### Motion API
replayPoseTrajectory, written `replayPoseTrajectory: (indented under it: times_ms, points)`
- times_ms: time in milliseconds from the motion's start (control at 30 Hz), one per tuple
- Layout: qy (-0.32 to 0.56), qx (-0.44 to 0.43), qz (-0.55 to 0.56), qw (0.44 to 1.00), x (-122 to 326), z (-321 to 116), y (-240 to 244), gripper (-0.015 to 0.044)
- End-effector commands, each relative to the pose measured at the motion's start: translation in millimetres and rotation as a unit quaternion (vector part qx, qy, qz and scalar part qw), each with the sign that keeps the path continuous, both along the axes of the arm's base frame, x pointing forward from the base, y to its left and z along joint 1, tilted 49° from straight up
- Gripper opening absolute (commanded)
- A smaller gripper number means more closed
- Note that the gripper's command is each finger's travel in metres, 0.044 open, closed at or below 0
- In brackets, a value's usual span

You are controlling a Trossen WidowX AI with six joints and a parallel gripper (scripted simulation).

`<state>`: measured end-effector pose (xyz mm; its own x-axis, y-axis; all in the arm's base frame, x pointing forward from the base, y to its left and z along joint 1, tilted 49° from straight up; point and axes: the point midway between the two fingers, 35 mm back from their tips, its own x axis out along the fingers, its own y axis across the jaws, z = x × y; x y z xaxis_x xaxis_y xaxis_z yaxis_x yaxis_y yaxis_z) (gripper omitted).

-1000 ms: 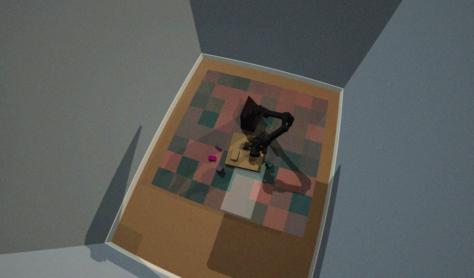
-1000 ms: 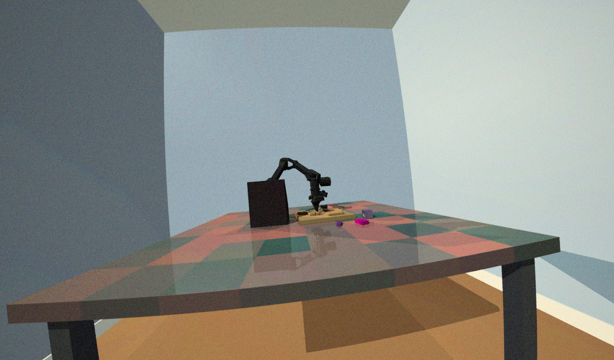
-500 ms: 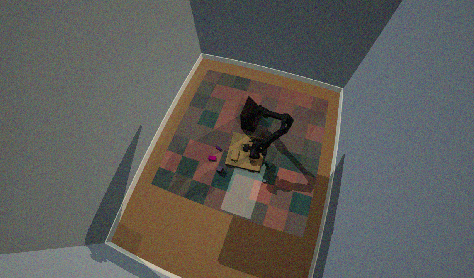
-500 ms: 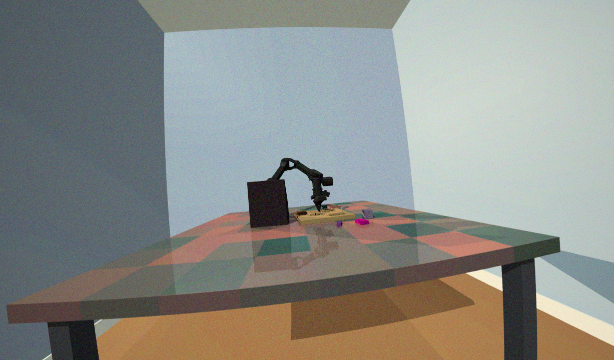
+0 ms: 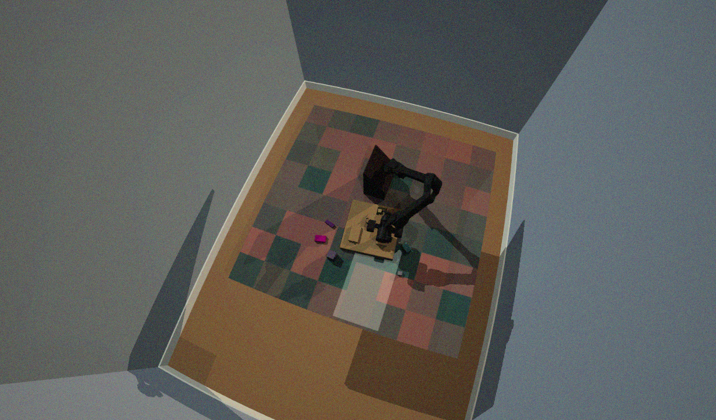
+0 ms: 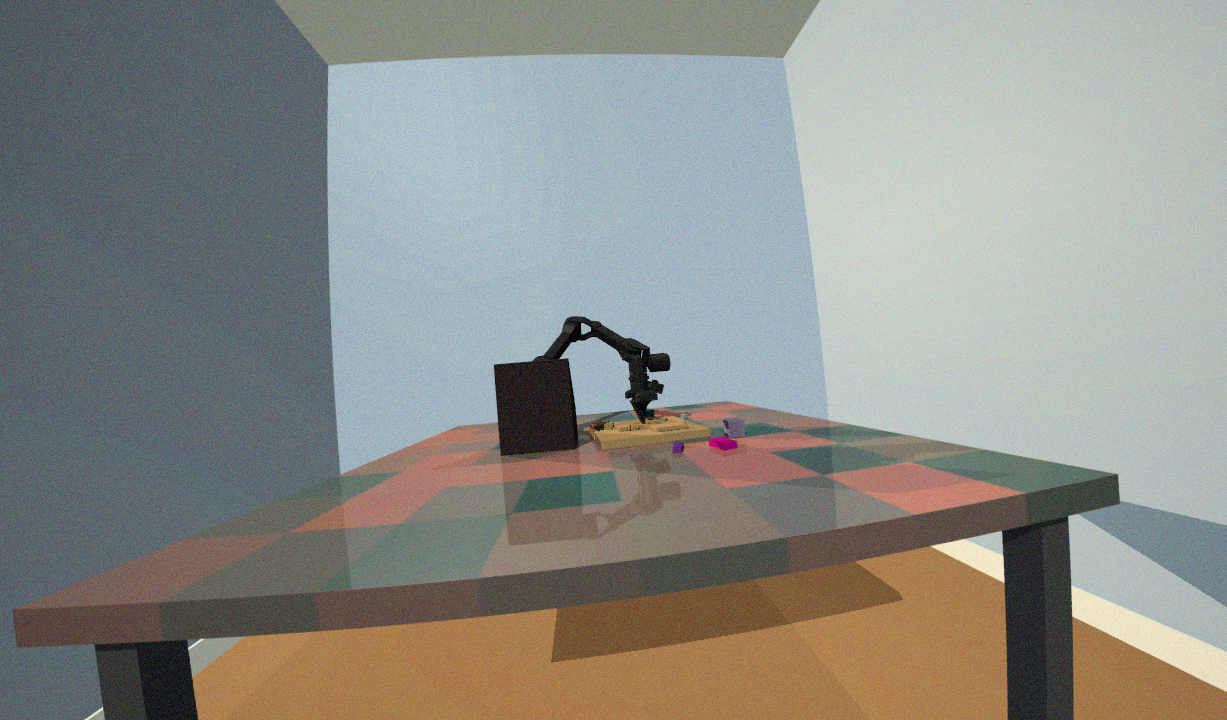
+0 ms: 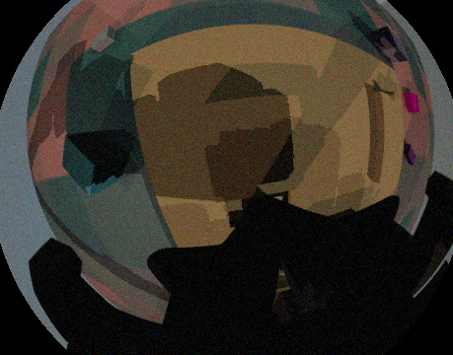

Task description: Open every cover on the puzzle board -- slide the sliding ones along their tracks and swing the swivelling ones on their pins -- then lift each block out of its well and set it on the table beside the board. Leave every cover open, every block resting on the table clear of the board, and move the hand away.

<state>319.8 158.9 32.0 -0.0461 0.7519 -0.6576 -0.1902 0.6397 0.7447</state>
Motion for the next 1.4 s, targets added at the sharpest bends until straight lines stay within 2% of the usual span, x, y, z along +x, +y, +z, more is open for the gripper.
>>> replayPoseTrajectory:
  times_ms: [0, 1367]
  points:
    - [0.001, 0.002, -0.001, 1.0, 6.0, 0.6, 1.4, 0.0]
    - [0.0, 0.001, -0.001, 1.0, 39.1, 9.3, -0.5, 0.0]
